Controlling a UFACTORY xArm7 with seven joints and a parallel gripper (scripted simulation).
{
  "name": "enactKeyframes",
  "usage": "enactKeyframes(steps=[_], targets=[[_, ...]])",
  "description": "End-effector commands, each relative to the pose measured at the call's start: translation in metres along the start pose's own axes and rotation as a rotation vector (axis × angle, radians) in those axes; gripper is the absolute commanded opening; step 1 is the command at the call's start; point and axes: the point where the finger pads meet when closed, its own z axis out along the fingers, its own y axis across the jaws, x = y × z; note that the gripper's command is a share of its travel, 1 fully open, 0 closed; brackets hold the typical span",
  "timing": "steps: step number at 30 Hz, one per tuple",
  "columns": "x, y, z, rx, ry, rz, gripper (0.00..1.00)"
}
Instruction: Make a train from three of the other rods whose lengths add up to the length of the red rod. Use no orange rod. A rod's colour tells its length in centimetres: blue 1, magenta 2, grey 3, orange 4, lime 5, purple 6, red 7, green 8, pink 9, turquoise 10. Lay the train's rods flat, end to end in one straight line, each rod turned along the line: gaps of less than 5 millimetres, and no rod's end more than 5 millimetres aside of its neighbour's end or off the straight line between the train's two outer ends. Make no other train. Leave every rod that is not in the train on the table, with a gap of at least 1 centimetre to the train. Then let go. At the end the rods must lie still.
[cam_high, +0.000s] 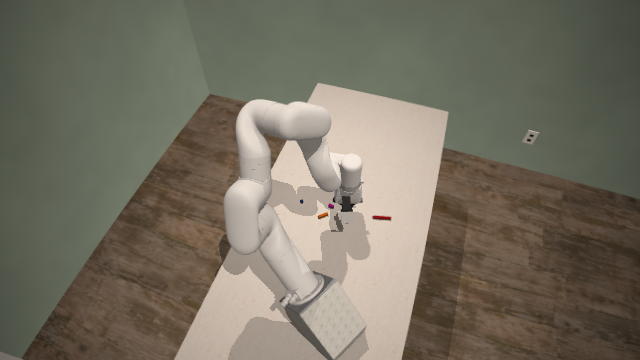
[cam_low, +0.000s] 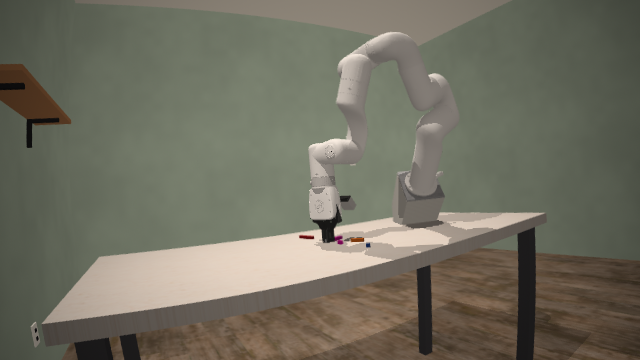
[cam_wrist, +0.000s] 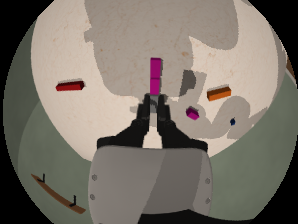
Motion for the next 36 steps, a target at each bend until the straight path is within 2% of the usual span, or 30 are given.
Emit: enactKeyframes(steps=[1,6,7,9,10,14,15,17,18,31,36], targets=[[-0.001,-0.001,-0.001,0.003,-0.002,0.001,0.04],[-0.001,-0.001,-0.001,0.003,-0.002,0.001,0.08],[-0.001,-0.001,-0.001,0.003,-0.002,0.001,0.12],[-0.001,-0.001,-0.001,0.003,-0.002,0.001,0.12],[-0.001,-0.001,-0.001,0.003,-0.002,0.001,0.16],[-0.001,-0.001,-0.001,0.003,-0.002,0.001,0.16],[-0.001,-0.001,-0.001,0.003,-0.002,0.001,0.20],[-0.001,-0.001,-0.001,0.003,-0.002,0.001,0.20],[-0.001,-0.001,-0.001,0.003,-0.002,0.001,0.24],[-0.001,-0.001,-0.002,0.003,-0.002,0.001,0.24],[-0.001,-0.001,-0.013,0.003,-0.002,0.001,0.24]])
